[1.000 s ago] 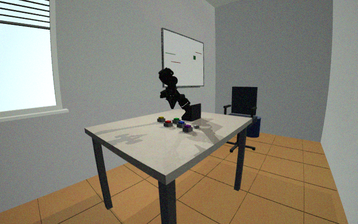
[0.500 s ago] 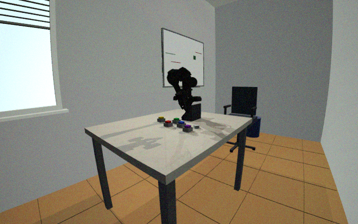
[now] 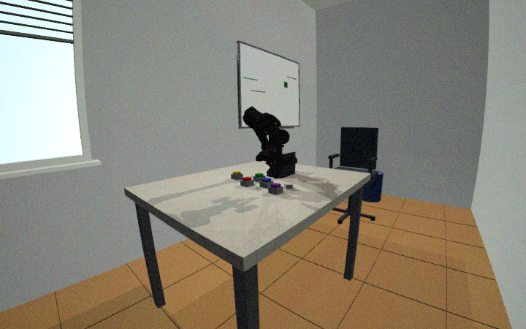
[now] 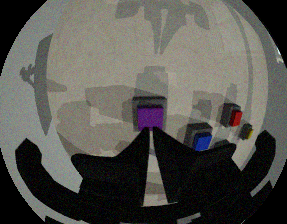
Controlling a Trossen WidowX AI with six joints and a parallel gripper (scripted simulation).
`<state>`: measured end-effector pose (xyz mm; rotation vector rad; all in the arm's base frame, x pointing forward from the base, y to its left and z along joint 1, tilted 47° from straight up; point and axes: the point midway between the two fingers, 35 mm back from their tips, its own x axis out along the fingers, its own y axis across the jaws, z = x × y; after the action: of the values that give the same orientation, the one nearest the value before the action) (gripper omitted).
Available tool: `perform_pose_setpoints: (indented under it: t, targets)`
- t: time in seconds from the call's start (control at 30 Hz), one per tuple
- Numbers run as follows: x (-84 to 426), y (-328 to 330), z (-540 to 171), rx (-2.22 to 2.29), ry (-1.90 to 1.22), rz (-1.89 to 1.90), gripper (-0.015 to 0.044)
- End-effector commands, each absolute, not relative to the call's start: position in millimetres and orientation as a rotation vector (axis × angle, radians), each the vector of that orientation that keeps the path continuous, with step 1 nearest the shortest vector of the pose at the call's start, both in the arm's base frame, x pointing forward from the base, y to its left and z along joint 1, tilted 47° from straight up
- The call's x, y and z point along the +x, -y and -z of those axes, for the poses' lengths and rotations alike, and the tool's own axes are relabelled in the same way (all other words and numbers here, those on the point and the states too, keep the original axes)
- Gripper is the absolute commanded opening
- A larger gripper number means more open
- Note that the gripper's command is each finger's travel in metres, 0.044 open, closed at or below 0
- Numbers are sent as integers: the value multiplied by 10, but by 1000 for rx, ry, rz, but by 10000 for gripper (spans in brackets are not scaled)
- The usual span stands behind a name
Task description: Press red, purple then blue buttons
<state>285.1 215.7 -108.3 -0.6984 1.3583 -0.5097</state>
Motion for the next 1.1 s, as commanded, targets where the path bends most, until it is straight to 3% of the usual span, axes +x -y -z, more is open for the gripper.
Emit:
perform_pose_setpoints:
  t: [0.0,1.07]
  targets:
    - [2865,-2075,1144,-707,-1360,514,20]
    - [2902,-1898,1313,-708,-1359,515,20]
